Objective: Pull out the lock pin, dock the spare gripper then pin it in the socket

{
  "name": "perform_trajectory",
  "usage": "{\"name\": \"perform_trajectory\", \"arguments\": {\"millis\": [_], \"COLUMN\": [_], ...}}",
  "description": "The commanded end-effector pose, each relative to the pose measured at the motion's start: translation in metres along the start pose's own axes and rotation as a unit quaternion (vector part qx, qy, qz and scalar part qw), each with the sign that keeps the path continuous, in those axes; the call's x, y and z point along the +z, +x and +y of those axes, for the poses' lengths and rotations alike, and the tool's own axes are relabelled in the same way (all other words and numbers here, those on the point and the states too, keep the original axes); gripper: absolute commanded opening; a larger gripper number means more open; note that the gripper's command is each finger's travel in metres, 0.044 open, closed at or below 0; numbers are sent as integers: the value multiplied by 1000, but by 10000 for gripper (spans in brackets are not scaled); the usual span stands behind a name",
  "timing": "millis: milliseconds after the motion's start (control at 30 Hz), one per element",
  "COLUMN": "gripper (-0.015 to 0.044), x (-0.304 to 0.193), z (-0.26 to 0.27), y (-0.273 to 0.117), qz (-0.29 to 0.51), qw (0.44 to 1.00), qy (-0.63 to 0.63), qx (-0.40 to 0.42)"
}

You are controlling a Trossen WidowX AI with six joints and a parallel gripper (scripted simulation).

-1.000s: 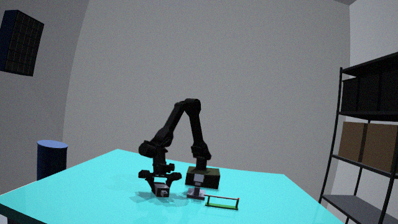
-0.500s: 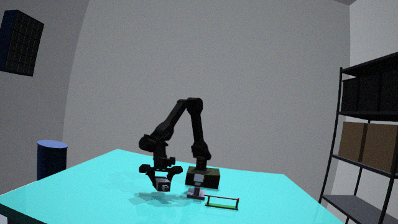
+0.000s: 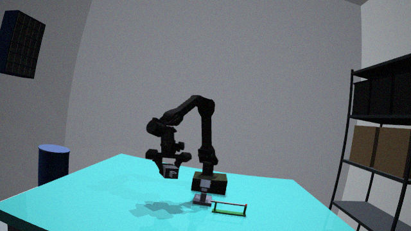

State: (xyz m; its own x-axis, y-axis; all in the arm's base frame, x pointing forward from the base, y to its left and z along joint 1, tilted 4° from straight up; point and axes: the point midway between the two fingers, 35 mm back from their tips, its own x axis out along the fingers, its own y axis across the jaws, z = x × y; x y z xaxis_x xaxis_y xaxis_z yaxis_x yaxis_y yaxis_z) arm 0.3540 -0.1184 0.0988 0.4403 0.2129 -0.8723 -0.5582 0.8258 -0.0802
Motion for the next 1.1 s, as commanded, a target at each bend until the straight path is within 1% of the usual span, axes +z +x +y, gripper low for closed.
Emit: {"name": "perform_trajectory", "arguments": {"millis": [0,33,333,700,1067], "gripper": [0,0,0,0,0], "x": [5,1,0,-11,-20], "z": [-1,0,2,32,63], "y": [-7,-2,-2,-1,-4], "qz": [-3,0,-1,-3,3], "qw": [1000,1000,1000,991,964], "qy": [0,0,6,115,230], "qx": [-4,-1,3,67,132]}}
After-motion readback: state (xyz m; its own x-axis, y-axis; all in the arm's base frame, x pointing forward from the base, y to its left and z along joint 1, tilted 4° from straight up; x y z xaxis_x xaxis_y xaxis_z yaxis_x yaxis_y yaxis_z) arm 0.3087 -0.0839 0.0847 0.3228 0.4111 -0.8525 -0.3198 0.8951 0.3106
